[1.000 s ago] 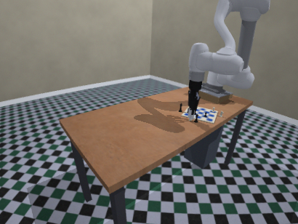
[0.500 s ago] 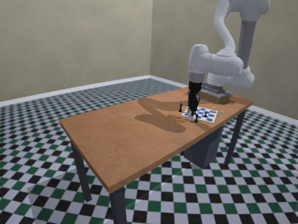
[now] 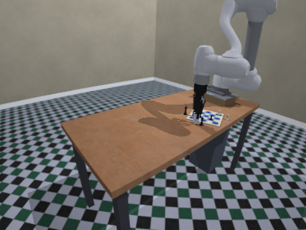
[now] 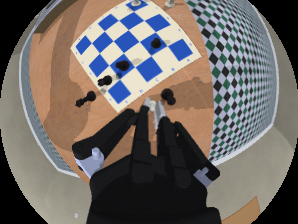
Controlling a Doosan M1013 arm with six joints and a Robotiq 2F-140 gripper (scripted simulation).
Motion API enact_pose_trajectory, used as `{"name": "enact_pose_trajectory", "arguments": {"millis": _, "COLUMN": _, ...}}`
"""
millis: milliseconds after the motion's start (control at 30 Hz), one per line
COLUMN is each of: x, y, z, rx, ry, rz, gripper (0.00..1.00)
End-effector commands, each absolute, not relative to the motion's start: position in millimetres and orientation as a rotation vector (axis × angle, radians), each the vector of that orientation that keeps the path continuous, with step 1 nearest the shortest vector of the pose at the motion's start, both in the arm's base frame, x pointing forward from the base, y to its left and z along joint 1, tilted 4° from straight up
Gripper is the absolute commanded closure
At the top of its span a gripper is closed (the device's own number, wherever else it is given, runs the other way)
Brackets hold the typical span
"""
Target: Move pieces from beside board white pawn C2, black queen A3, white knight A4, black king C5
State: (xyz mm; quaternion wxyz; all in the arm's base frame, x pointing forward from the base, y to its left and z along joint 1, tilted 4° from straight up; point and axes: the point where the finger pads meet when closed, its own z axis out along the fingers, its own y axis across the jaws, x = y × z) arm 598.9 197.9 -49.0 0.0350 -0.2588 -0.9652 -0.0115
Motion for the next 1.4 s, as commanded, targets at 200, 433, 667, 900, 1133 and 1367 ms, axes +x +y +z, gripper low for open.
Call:
{"name": "enact_pose_trajectory", "arguments": {"millis": 200, "x": 598.9, "y": 197.9, "z": -48.9, "rx": -0.796, "ry": -2.967, "rz": -0.036, "gripper": 0.8}}
{"name": "enact_pose_trajectory", "arguments": {"millis": 433, "x": 598.9, "y": 197.9, "z": -48.9, "rx": -0.796, "ry": -2.967, "rz": -0.036, "gripper": 0.8}}
{"name": "enact_pose_trajectory", "arguments": {"millis": 667, "x": 598.9, "y": 197.9, "z": -48.9, "rx": -0.796, "ry": -2.967, "rz": -0.036, "gripper": 1.0}}
{"name": "enact_pose_trajectory", "arguments": {"millis": 900, "x": 598.9, "y": 197.9, "z": -48.9, "rx": -0.796, "ry": -2.967, "rz": -0.036, "gripper": 1.0}}
{"name": "enact_pose_trajectory", "arguments": {"millis": 1133, "x": 598.9, "y": 197.9, "z": -48.9, "rx": -0.796, "ry": -2.967, "rz": -0.036, "gripper": 1.0}}
{"name": "enact_pose_trajectory", "arguments": {"millis": 1367, "x": 598.9, "y": 197.9, "z": -48.9, "rx": -0.796, "ry": -2.967, "rz": -0.036, "gripper": 1.0}}
